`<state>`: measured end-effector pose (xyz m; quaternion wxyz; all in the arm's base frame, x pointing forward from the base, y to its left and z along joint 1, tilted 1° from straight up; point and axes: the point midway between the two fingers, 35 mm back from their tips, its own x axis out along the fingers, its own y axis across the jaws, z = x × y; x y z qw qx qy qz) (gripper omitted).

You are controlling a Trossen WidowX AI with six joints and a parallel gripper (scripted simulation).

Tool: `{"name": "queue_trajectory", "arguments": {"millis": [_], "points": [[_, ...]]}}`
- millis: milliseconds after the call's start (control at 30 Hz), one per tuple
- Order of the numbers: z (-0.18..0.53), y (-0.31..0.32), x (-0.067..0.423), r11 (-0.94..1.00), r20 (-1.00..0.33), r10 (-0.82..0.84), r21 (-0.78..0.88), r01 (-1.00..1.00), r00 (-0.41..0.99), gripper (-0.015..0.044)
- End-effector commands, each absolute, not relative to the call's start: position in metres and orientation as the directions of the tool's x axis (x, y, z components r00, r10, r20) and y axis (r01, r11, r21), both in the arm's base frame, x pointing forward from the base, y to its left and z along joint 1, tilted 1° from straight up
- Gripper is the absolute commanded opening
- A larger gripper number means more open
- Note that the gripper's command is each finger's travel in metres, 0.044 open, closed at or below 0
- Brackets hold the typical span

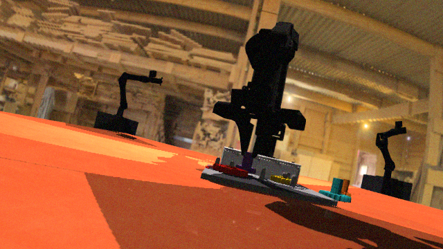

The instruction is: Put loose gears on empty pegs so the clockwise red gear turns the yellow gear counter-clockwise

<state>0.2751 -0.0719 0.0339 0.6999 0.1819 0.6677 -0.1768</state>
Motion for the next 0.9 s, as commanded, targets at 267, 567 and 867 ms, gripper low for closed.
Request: {"name": "queue_trajectory", "arguments": {"millis": [267, 567, 867], "points": [[0.0319, -0.0712, 0.2752, 0.724, -0.999, -0.001, 0.028, 0.689, 0.041, 0.0], [0.0313, -0.0709, 0.2732, 0.546, -0.999, -0.001, 0.034, 0.837, 0.041, 0.0], [0.0309, -0.0721, 0.2745, 0.626, -0.999, -0.001, 0.031, 0.779, 0.041, 0.0]]}}
